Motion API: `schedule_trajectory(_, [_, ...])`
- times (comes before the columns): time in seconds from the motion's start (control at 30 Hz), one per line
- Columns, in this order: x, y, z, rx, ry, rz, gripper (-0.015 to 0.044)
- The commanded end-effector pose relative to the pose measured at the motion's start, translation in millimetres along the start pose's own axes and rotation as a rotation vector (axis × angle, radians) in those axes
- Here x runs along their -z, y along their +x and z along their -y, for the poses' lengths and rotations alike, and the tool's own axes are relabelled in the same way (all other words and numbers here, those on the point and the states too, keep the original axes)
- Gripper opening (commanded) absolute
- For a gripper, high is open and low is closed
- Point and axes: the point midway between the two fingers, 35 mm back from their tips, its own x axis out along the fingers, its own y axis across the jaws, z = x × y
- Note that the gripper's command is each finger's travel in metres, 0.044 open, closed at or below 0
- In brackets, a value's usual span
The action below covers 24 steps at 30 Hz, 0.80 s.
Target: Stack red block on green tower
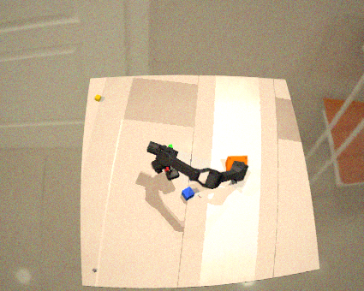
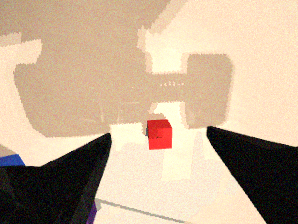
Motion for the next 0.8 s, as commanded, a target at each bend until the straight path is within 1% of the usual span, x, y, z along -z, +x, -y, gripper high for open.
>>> schedule_trajectory(0.0, [0.6,5.6,-0.4,-0.004,0.008,0.000,0.0440])
schedule_trajectory(0.43, [0.7,5.9,-0.5,-0.004,0.008,0.000,0.0440])
schedule_trajectory(0.77, [0.7,5.9,-0.5,-0.004,0.008,0.000,0.0177])
